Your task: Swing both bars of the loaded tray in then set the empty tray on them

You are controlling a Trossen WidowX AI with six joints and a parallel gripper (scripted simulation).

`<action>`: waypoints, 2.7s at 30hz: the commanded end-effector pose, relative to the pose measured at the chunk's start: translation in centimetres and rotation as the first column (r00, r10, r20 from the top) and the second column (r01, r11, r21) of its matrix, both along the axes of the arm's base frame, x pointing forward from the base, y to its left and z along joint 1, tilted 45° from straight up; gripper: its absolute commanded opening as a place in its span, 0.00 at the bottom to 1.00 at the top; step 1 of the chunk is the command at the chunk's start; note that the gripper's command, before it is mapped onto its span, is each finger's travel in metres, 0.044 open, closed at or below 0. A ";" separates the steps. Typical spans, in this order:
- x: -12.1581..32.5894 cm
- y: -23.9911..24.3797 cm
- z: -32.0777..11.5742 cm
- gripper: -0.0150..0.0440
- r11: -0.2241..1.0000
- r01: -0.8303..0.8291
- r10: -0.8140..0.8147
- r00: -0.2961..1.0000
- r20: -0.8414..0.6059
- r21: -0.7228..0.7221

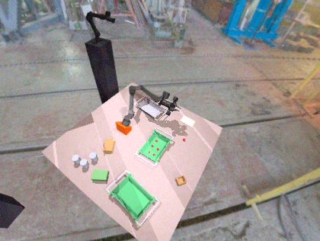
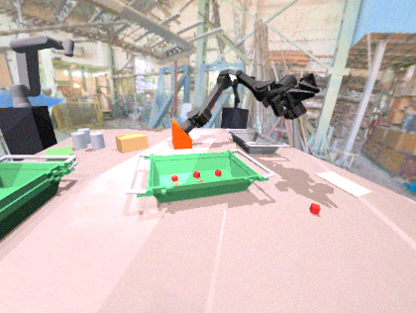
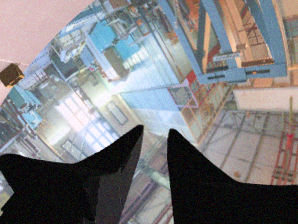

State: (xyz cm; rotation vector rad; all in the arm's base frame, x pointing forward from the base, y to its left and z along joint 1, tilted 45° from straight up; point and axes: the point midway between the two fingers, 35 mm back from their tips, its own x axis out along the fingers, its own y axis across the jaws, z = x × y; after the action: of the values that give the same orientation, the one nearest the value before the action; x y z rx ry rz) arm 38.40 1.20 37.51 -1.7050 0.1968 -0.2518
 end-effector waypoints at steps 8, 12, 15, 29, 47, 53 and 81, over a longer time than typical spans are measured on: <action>4.9 0.3 -14.7 0.40 0.717 0.135 0.318 0.810 -0.493 0.684; 3.7 0.1 -18.7 0.40 0.425 0.438 0.410 0.687 -0.600 0.792; 1.8 0.0 -21.1 0.40 0.071 0.726 0.494 0.571 -0.656 0.684; -0.7 -0.1 -21.5 0.40 -0.459 0.881 0.625 0.414 -0.662 0.118; -0.2 1.8 -23.5 0.40 -0.459 0.881 0.624 0.414 -0.662 0.119; 0.1 3.4 -25.1 0.40 -0.459 0.881 0.626 0.415 -0.661 0.118; -0.9 -2.2 -27.7 0.40 -0.458 0.881 0.624 0.414 -0.663 0.118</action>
State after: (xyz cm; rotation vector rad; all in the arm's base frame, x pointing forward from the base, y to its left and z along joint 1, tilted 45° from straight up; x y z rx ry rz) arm 37.84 -0.67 11.65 0.7106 1.3523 0.4836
